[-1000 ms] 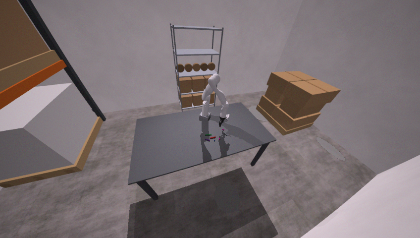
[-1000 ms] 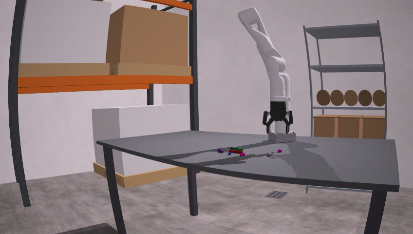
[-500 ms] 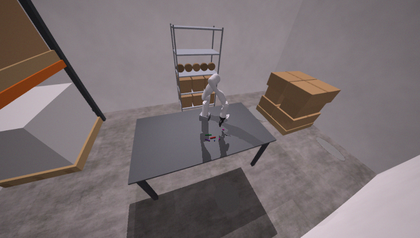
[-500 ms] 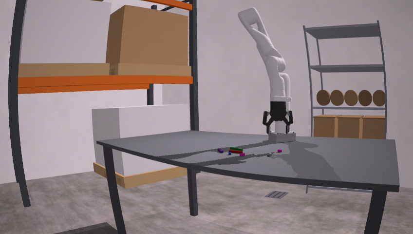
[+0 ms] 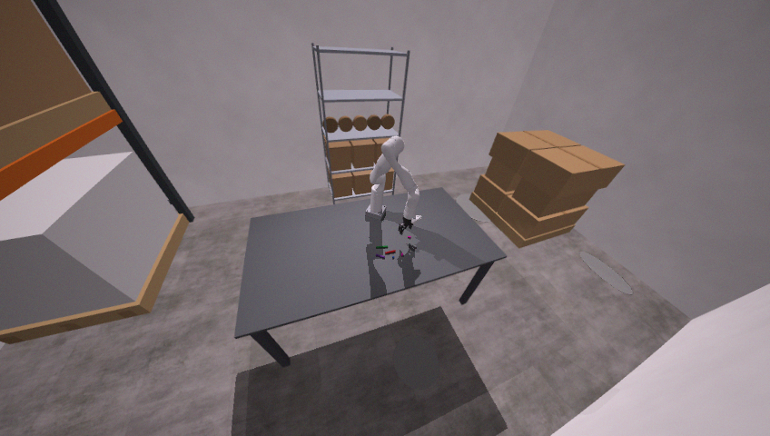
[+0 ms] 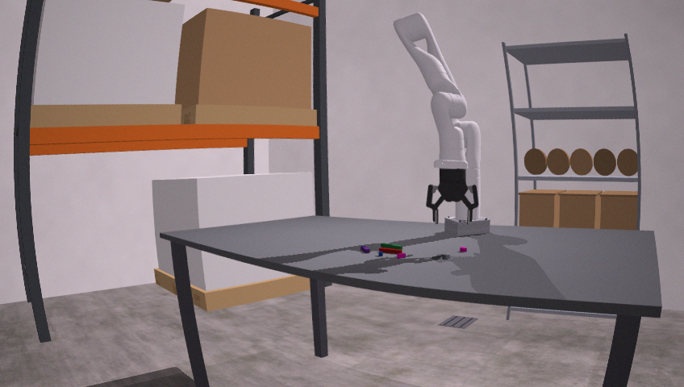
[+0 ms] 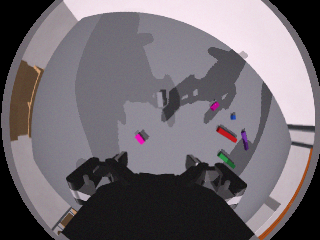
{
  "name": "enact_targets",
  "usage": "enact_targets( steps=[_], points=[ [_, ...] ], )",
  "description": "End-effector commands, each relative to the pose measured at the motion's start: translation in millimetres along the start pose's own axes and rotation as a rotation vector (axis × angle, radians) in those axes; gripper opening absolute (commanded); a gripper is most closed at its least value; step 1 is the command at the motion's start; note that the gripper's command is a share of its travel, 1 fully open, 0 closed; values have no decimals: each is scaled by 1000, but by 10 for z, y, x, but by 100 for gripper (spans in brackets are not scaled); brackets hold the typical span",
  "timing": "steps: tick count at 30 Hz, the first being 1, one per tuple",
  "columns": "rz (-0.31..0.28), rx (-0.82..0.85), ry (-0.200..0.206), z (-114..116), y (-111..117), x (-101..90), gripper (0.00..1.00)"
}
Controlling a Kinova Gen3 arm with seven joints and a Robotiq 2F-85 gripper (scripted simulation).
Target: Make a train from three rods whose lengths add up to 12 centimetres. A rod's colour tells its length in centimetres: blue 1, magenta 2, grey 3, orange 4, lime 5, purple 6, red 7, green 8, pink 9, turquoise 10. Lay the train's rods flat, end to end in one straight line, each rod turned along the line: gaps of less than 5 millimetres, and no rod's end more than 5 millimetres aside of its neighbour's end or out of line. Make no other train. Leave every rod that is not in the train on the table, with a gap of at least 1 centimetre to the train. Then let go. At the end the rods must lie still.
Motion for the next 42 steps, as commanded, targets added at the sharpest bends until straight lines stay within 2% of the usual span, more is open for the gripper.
enact_targets(
  steps=[1, 15, 17, 23, 28, 42],
  points=[
    [1, 91, 1, -2, 81, 1, 100],
    [-4, 885, 5, 334, 619, -6, 100],
    [-4, 885, 5, 334, 619, -6, 100],
    [3, 1109, 11, 452, 794, -21, 100],
    [4, 1181, 14, 488, 848, -27, 100],
    [3, 1187, 13, 491, 841, -24, 100]
  ],
)
Point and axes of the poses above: the point where the finger pads meet when closed, its own x axis out along the fingers, its own z axis across the jaws, y = z × x, the point moved 1 cm from there along -x, back along the fingers, and after that the axes turned 10 degrees about x, right-handed, at the moved point
